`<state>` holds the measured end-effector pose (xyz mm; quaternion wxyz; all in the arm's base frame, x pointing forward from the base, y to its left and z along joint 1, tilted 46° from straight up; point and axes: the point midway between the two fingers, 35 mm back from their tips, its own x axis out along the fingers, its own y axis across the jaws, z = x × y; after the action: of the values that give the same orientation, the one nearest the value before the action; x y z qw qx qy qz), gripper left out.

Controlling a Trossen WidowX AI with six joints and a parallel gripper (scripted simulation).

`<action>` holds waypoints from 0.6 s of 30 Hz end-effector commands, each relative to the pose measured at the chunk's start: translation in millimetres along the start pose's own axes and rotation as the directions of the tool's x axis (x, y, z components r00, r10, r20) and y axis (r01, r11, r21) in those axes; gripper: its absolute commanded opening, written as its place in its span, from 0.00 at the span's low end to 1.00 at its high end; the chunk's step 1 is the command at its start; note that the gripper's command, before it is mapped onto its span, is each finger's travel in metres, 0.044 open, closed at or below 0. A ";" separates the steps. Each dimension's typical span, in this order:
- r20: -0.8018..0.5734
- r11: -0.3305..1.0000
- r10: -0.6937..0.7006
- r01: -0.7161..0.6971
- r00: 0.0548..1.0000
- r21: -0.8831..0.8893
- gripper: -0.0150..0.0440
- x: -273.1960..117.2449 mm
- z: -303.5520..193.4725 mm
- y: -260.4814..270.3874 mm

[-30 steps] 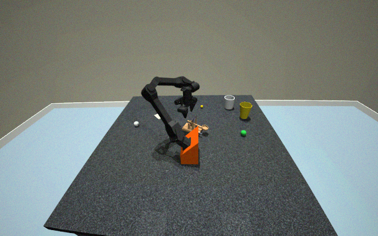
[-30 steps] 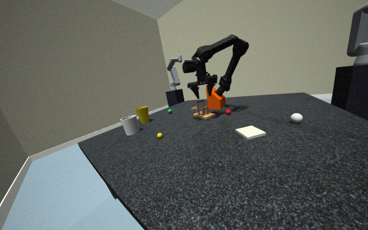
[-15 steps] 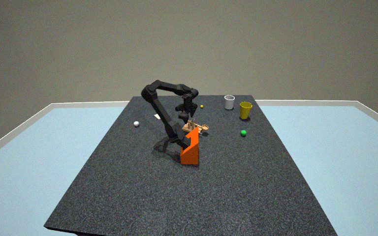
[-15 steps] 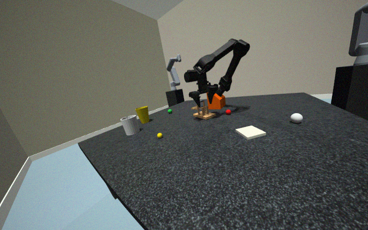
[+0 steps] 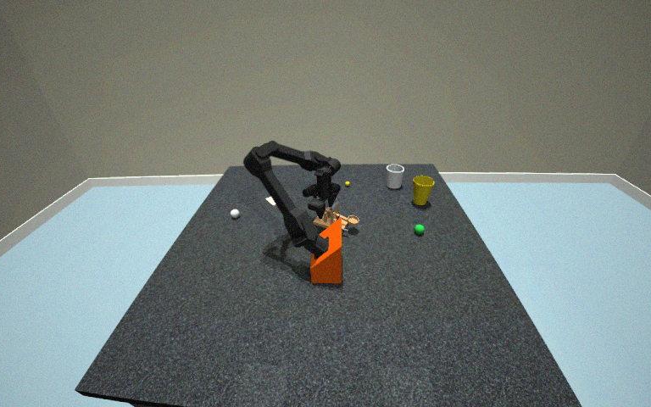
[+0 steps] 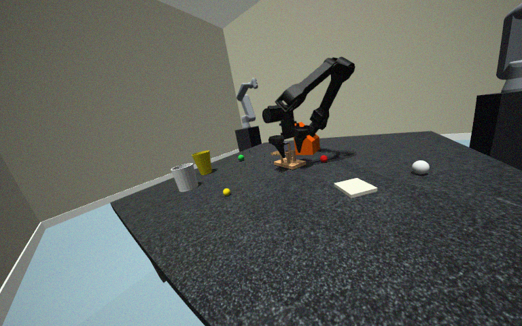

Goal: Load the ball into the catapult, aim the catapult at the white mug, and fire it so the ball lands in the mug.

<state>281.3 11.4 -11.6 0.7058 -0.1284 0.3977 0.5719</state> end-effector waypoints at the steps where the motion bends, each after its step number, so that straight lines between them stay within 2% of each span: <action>1: 0.005 1.000 0.000 0.000 1.000 0.004 1.00 6.3 0.1 0.4; 11: 0.007 1.000 0.001 -0.001 1.000 0.004 1.00 21.1 0.2 1.4; 18: 0.002 1.000 0.001 -0.001 1.000 0.000 0.69 17.5 0.1 0.9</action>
<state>280.9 24.4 -24.1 0.7058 -0.1273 0.3973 0.5725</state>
